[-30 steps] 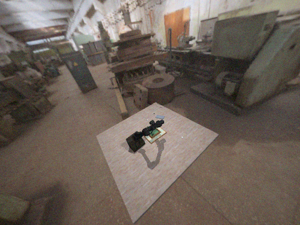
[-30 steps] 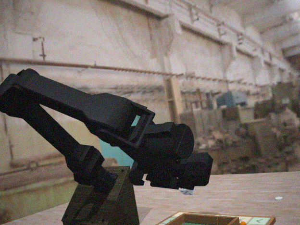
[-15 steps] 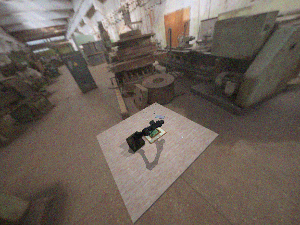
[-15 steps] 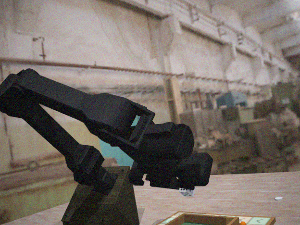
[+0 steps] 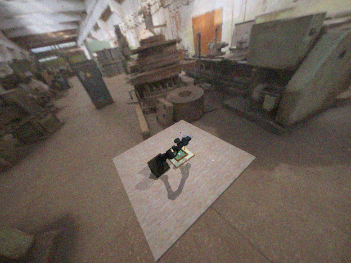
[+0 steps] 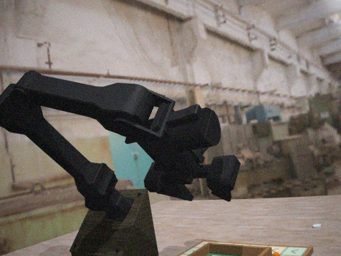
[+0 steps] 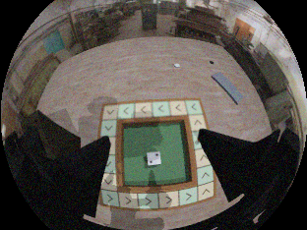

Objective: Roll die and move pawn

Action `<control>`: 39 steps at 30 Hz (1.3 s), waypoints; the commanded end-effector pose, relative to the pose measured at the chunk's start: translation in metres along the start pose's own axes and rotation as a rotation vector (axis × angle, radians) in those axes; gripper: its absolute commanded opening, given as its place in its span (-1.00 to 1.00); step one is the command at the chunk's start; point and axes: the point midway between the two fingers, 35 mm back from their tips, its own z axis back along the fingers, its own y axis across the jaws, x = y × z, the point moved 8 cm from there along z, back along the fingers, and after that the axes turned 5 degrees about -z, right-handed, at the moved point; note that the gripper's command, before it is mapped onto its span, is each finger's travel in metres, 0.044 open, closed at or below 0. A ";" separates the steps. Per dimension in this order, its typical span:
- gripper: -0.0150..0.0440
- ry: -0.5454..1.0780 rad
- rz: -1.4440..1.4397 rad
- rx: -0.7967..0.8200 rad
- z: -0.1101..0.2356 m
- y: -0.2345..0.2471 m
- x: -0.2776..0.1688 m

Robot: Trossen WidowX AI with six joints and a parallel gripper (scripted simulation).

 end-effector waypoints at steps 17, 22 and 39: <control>0.82 0.682 -0.049 -0.070 -0.062 -0.003 0.042; 0.38 0.695 -0.423 -0.240 -0.077 -0.059 0.050; 0.19 0.682 -0.764 -0.406 -0.098 -0.107 0.052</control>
